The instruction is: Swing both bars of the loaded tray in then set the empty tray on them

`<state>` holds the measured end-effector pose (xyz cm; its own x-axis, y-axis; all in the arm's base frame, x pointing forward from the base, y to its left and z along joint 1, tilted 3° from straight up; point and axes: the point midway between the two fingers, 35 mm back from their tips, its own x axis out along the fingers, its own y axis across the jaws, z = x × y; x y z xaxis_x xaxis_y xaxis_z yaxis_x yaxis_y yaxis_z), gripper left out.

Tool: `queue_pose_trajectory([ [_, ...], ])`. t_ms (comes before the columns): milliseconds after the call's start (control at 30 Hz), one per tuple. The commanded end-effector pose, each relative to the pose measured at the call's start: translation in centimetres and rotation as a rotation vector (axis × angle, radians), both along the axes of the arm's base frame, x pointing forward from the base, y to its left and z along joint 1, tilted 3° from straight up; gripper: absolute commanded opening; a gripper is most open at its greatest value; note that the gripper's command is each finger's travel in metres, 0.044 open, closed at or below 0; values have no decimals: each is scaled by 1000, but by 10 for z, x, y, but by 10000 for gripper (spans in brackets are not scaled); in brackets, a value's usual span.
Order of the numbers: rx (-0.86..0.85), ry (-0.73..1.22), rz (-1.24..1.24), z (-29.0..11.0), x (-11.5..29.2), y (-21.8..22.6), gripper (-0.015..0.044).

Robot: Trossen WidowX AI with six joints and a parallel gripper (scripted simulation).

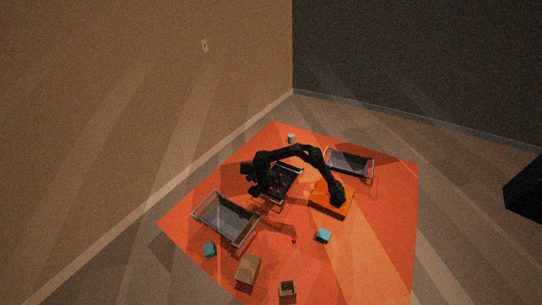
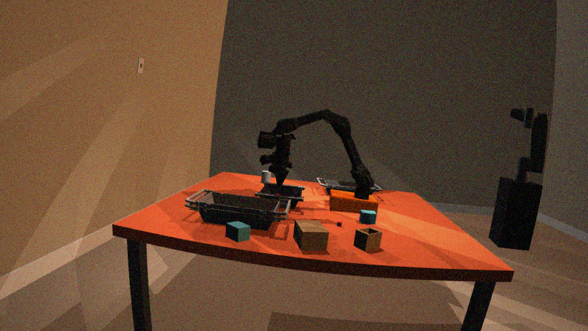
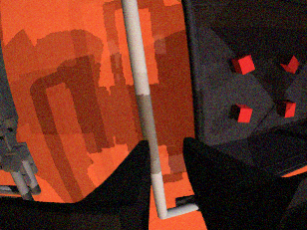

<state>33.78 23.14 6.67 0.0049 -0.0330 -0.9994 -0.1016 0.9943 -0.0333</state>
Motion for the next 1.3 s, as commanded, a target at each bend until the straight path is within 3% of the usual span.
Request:
queue_pose_trajectory([
  [0, 2, 6, 107, -3, -4, 7, 89],
  [300, 2, 6, 107, -8, -4, 7, 89],
  [767, 2, 6, 107, -63, -4, 5, 89],
  [1267, -1, 5, 107, -30, 1, -19, 89],
])
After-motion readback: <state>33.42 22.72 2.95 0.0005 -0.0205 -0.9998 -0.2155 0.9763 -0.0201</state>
